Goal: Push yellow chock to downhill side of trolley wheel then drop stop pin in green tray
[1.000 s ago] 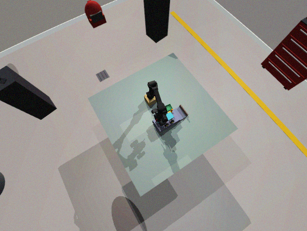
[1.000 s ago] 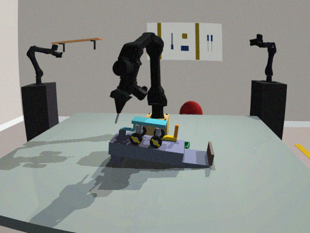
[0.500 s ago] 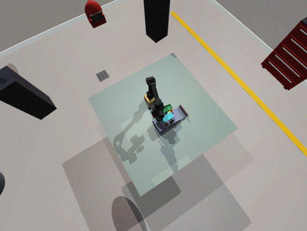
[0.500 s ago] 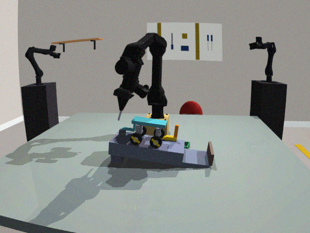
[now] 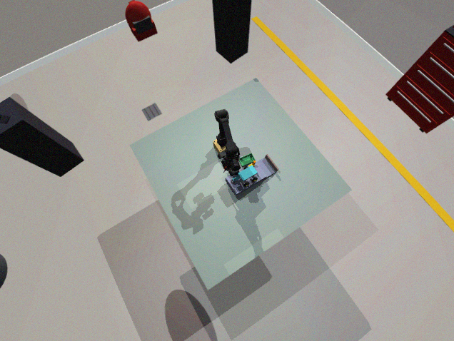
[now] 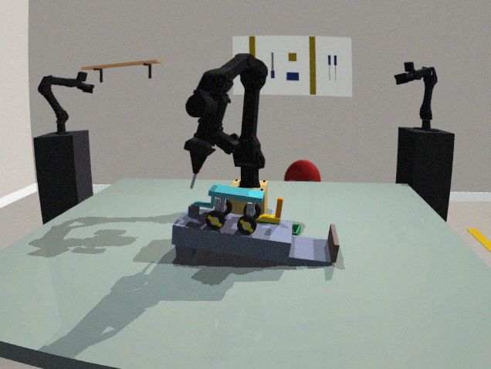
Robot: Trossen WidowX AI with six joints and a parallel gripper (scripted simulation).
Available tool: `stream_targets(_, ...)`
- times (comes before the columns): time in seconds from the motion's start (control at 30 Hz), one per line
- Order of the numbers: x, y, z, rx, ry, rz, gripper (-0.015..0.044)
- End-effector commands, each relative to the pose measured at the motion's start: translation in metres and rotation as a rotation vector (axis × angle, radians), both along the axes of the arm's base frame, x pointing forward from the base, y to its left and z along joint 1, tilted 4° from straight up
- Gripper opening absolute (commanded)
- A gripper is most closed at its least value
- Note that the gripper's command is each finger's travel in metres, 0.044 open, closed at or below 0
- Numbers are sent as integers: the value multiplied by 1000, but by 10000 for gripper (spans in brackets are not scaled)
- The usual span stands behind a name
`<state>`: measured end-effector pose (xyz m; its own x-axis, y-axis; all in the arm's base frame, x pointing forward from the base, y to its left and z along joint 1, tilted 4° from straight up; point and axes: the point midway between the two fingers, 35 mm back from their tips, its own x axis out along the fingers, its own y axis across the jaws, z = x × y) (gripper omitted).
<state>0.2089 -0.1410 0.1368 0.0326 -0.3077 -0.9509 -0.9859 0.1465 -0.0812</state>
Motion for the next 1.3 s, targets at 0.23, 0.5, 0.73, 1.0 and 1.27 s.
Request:
stream_targets(0.23, 7, 35, -6, 6, -2, 2, 0)
stream_targets(0.5, 13, 62, -11, 9, -2, 2, 0)
stream_targets(0.73, 17, 86, -15, 11, -3, 2, 0)
stream_targets(1.0, 21, 113, -20, 14, -3, 2, 0)
stream_targets(1.27, 25, 142, -25, 16, -3, 2, 0)
